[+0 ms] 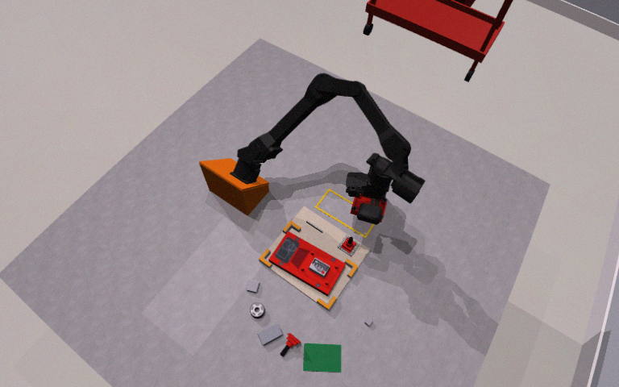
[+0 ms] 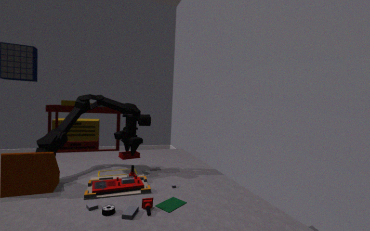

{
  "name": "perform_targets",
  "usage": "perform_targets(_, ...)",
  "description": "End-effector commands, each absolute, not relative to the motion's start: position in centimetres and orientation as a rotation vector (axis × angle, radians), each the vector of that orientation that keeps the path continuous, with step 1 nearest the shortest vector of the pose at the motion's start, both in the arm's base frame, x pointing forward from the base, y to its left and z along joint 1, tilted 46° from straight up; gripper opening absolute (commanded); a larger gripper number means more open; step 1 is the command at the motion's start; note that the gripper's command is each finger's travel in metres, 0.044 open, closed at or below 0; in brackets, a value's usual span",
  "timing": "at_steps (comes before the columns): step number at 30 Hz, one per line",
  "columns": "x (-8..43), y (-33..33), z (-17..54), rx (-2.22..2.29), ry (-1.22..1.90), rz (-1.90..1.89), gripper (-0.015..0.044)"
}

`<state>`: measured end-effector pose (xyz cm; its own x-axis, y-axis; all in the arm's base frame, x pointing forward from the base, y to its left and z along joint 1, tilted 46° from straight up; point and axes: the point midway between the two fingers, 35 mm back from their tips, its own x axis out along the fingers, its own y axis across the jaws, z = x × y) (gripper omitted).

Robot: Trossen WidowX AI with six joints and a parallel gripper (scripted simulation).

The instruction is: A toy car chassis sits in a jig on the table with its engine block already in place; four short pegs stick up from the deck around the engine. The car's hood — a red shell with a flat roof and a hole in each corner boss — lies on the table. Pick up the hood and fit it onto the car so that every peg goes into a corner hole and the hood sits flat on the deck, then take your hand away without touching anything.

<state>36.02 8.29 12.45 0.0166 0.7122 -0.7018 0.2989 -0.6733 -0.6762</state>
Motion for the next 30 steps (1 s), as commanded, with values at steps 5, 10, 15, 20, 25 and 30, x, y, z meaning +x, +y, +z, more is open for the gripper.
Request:
perform_targets(5, 35.7, 8.2, 12.9, -1.878, -0.870, 1.714, 0.0000)
perform_targets(10, 35.5, 8.2, 12.9, -1.817, -0.776, 1.724, 0.0000)
perform_targets(15, 35.4, 8.2, 12.9, -1.786, -0.729, 1.728, 0.0000)
perform_targets(20, 35.6, 9.0, 12.0, -1.772, -0.744, 1.736, 0.0000)
perform_targets(25, 36.0, 11.6, 9.5, -1.725, -0.789, 1.763, 0.0000)
perform_targets(30, 36.0, 13.6, 7.5, -1.687, -0.823, 1.786, 0.0000)
